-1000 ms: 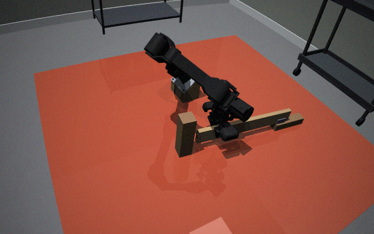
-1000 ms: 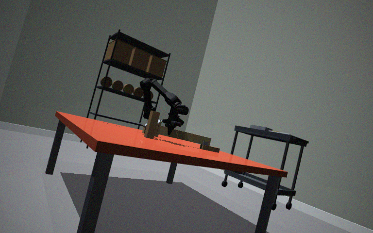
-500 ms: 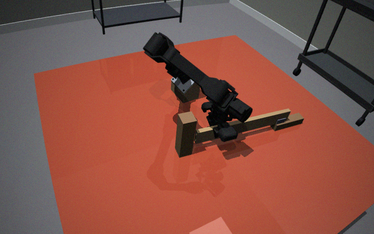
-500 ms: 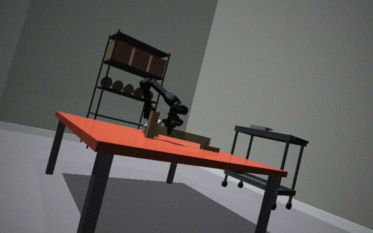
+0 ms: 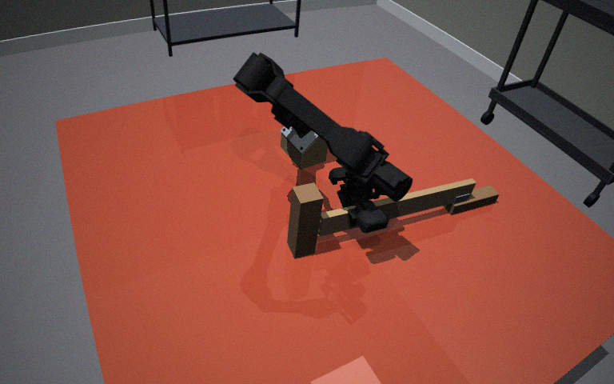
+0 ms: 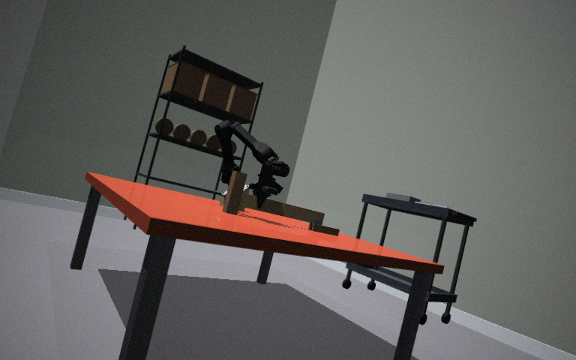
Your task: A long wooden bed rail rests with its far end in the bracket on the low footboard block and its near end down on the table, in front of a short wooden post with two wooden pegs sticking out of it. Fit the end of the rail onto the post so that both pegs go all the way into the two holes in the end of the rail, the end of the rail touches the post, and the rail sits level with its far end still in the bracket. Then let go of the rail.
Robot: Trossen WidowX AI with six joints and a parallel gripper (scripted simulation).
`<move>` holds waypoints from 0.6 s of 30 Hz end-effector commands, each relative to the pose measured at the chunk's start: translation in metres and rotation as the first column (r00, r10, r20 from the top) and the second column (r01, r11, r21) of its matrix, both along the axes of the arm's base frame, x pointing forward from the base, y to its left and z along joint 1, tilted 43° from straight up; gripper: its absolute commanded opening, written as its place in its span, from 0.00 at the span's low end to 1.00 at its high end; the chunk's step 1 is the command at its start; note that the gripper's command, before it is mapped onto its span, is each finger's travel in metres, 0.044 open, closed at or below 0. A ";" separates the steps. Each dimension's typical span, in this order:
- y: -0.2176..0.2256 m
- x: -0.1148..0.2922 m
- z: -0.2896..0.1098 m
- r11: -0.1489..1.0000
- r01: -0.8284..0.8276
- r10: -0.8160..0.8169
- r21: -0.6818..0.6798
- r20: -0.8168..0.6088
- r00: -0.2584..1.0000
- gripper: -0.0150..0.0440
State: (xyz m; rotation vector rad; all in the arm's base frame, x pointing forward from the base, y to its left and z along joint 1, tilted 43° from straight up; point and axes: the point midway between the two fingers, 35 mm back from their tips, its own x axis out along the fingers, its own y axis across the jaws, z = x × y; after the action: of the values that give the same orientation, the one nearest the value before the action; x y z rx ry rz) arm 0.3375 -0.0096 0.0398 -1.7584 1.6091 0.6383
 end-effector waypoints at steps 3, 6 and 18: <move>-0.001 0.000 0.003 1.000 -0.003 0.003 0.000 0.000 1.000 0.25; -0.002 0.000 0.003 1.000 -0.003 0.003 0.000 0.000 1.000 0.25; -0.006 -0.001 0.005 1.000 -0.003 0.003 0.000 0.000 1.000 0.25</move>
State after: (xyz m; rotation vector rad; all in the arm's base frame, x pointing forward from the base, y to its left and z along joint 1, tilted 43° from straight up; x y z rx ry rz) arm 0.3366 -0.0143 0.0432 -1.7568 1.6102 0.6403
